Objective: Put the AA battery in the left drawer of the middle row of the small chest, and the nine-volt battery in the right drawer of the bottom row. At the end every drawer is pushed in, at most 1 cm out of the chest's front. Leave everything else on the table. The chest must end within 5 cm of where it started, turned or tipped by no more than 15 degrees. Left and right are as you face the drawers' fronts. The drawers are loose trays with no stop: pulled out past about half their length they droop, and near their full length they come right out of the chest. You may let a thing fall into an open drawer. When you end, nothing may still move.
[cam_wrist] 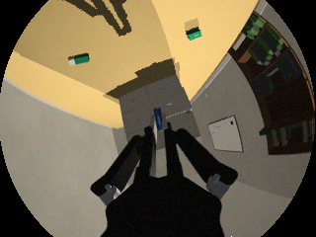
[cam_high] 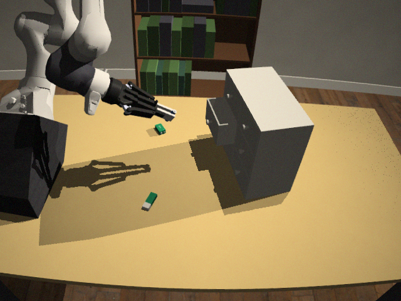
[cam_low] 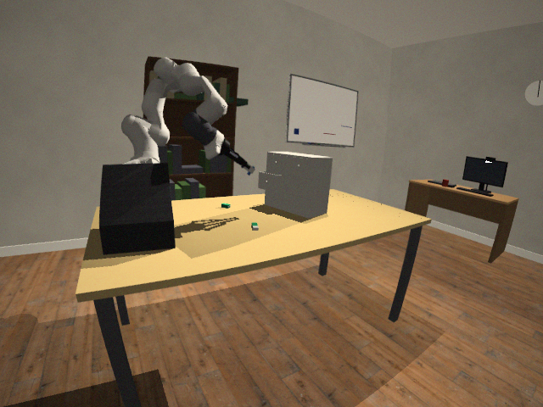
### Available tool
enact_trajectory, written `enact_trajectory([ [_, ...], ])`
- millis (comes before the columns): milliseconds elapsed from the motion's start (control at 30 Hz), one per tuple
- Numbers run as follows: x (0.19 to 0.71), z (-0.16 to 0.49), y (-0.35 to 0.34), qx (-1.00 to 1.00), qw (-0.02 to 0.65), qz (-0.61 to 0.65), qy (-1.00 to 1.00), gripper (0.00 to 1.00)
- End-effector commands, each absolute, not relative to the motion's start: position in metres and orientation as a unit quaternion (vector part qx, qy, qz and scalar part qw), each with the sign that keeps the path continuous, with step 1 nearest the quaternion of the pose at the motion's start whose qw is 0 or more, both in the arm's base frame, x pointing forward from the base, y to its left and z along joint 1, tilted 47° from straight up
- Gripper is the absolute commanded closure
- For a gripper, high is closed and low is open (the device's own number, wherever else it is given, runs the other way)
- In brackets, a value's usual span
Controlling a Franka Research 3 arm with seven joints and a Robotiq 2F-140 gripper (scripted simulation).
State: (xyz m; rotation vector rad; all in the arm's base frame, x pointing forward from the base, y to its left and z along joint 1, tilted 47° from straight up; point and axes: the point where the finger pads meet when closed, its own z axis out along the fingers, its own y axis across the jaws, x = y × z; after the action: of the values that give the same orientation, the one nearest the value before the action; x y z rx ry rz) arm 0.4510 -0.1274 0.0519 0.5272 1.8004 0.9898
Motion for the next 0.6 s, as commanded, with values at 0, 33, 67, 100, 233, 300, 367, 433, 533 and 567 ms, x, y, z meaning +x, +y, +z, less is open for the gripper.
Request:
enact_trajectory([
  [0,0.4584,0.0612,-0.1274,0.149,0.556,0.362,0.734,0.94],
  [33,0.4581,0.0610,-0.1271,0.152,0.562,0.360,0.729,0.94],
  [67,0.4578,0.0607,-0.1270,0.155,0.568,0.359,0.724,0.94],
  [100,0.4575,0.0605,-0.1269,0.158,0.574,0.358,0.720,0.94],
  [233,0.4566,0.0598,-0.1264,0.166,0.591,0.354,0.706,0.94],
  [300,0.4563,0.0596,-0.1262,0.169,0.597,0.353,0.701,0.94],
  [367,0.4561,0.0594,-0.1261,0.172,0.601,0.351,0.697,0.94],
  [433,0.4559,0.0593,-0.1260,0.173,0.605,0.351,0.694,0.94],
  [533,0.4558,0.0592,-0.1260,0.175,0.607,0.350,0.692,0.94],
  [567,0.4558,0.0592,-0.1260,0.175,0.607,0.350,0.692,0.94],
])
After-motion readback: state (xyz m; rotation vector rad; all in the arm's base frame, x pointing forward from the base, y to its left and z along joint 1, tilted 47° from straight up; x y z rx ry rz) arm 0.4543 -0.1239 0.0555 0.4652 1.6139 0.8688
